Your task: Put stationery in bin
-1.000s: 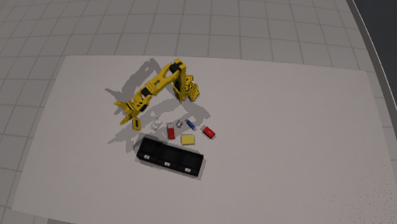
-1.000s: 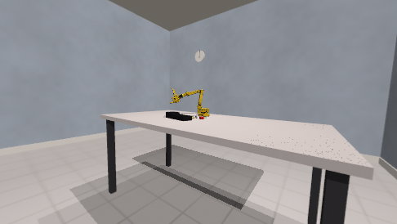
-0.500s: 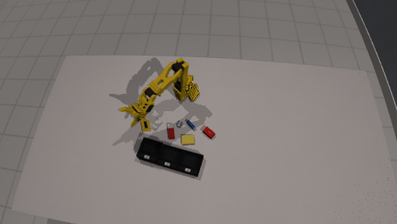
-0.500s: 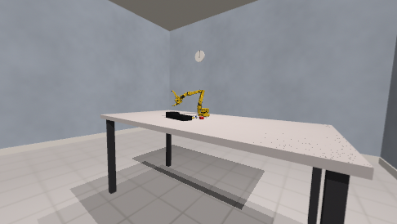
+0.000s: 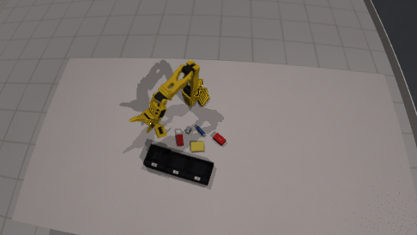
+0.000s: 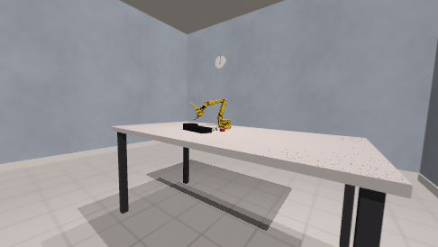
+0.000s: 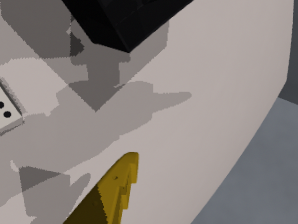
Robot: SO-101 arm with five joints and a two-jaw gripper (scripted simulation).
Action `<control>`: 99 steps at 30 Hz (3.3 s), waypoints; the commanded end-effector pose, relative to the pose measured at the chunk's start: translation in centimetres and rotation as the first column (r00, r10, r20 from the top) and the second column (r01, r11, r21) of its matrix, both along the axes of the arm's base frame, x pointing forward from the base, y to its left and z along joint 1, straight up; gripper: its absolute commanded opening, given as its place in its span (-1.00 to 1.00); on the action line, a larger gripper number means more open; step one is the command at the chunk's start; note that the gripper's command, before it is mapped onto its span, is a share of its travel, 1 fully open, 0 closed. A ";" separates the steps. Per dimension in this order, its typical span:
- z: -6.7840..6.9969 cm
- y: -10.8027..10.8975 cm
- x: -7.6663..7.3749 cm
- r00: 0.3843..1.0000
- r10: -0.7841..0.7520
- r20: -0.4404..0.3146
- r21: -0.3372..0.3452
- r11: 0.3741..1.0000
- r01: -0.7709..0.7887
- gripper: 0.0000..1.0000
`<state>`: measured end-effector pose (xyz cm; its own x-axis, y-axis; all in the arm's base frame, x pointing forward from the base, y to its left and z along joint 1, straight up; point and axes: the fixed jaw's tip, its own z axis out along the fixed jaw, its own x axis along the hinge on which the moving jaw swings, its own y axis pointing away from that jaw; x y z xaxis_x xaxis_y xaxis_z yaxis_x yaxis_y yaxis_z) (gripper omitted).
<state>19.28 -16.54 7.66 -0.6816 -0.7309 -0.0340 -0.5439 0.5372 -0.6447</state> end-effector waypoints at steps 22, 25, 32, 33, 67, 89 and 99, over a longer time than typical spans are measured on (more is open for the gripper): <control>-0.9 3.1 -1.8 0.988 0.069 -0.136 0.112 0.992 -0.053 1.00; -0.9 3.5 -2.0 0.987 0.074 -0.145 0.123 0.991 -0.056 1.00; -0.8 4.3 -2.5 0.982 0.086 -0.166 0.147 0.987 -0.062 1.00; -0.8 4.4 -2.5 0.982 0.088 -0.169 0.151 0.987 -0.063 1.00; -0.3 6.0 -3.5 0.966 0.131 -0.225 0.198 0.976 -0.087 1.00; -1.2 6.5 -4.5 0.946 0.152 -0.285 0.241 0.967 -0.083 1.00; 0.0 6.1 -3.1 0.970 0.035 -0.239 0.268 0.963 0.031 0.81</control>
